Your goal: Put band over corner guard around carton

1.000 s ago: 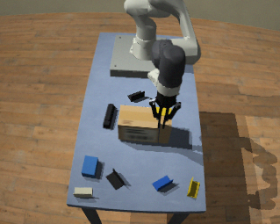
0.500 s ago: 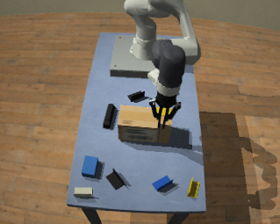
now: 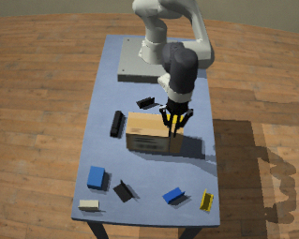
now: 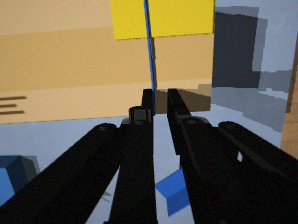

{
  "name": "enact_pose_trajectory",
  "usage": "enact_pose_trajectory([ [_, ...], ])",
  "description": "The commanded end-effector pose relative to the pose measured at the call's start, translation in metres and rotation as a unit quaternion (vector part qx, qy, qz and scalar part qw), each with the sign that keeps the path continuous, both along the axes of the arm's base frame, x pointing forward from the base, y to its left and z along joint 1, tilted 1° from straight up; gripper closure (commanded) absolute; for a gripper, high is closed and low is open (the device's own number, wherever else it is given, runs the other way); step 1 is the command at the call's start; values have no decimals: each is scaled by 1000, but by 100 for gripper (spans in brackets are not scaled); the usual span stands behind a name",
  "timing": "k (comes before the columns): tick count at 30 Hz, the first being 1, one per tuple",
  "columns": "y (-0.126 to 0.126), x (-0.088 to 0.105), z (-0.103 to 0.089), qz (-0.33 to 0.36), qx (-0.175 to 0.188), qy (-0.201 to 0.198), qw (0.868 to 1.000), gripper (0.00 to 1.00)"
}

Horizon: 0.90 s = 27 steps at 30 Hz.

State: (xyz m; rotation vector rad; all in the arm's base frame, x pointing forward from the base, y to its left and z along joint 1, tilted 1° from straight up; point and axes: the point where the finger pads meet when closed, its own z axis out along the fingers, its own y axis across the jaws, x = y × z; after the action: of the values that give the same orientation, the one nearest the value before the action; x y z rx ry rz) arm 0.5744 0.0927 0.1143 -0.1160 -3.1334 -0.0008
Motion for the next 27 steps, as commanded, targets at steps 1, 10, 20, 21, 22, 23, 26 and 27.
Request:
enact_pose_trajectory([
  [1,2,-1,1,-1,0,1,1000,82],
  [10,2,-1,8,-1,0,1,1000,82],
  [20,2,-1,27,-1,0,1,1000,82],
  [21,2,-1,30,-1,0,1,1000,82],
  [22,2,-1,32,-1,0,1,1000,82],
  [23,2,-1,34,-1,0,1,1000,82],
  [26,1,0,39,-1,0,1,1000,82],
  [27,1,0,39,-1,0,1,1000,82],
])
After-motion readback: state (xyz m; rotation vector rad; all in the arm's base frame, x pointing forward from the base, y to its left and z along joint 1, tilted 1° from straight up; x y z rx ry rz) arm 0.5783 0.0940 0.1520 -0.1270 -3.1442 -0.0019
